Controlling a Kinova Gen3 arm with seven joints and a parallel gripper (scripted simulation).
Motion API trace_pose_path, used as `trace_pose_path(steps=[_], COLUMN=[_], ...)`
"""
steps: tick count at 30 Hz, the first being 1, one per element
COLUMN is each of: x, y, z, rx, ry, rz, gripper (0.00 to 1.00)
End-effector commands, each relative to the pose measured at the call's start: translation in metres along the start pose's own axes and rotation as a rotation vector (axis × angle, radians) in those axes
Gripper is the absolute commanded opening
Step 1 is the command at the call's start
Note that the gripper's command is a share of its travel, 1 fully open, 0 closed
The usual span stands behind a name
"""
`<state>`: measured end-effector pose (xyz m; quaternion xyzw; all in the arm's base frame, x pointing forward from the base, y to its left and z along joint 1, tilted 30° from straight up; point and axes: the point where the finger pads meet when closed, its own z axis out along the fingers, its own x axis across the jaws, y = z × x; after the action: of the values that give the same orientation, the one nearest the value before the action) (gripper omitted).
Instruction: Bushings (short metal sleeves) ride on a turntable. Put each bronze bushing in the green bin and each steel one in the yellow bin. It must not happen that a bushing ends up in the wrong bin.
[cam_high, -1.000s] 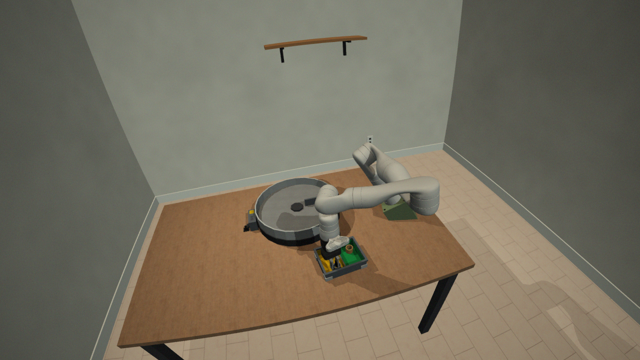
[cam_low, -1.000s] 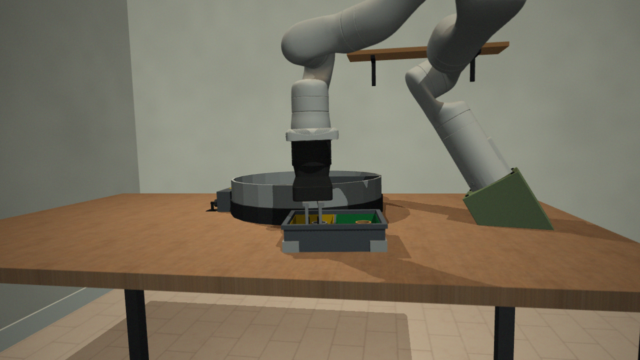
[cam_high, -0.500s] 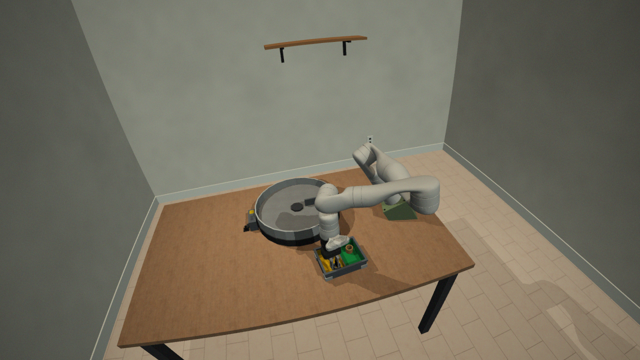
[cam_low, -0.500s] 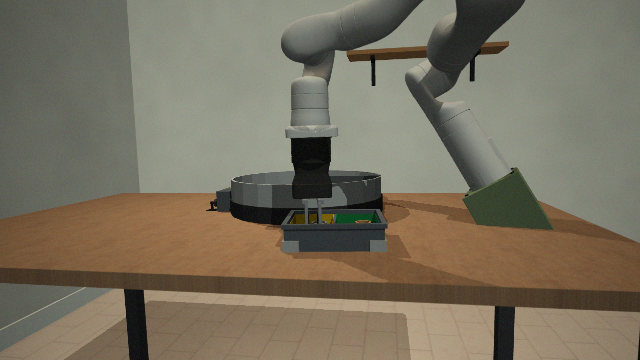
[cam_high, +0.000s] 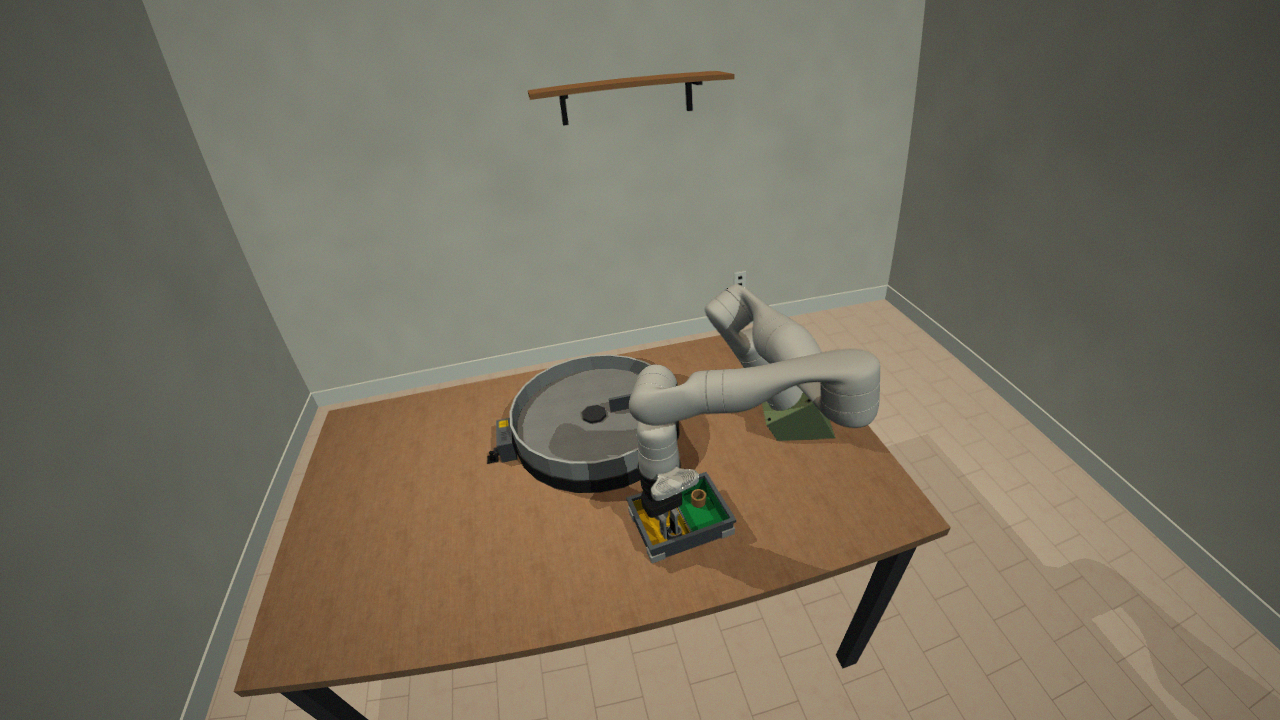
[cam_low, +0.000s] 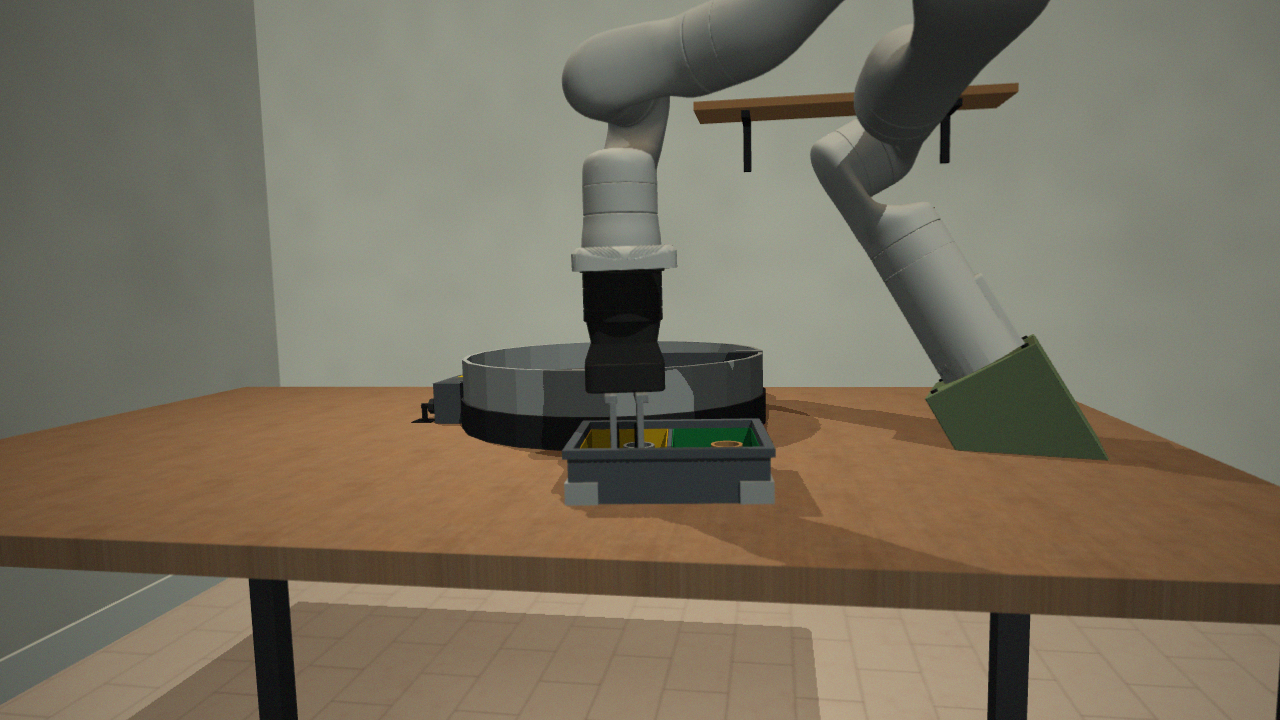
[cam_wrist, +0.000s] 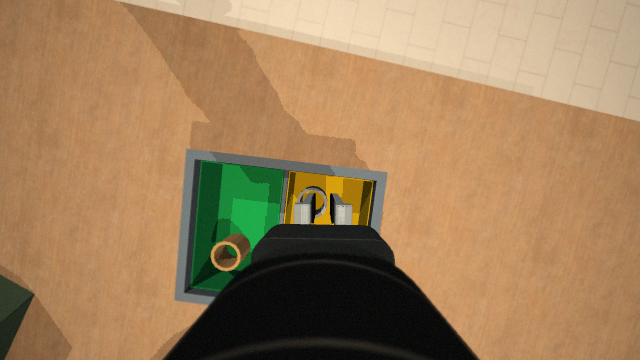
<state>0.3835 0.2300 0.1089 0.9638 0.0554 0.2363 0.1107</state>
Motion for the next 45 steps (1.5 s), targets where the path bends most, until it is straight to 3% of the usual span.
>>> trace_pose_path(steps=[1,37,41,45], x=[0.001,0.001,0.000,0.000], y=[-0.001,-0.001,-0.001,-0.001], z=[-0.002,-0.011,-0.056,-0.067], rx=[0.003,0.003,0.003,0.003], ry=[0.002,0.002,0.002,0.002], rz=[0.000,0.000,0.000,0.000], gripper=[0.42,0.42,0.42,0.42])
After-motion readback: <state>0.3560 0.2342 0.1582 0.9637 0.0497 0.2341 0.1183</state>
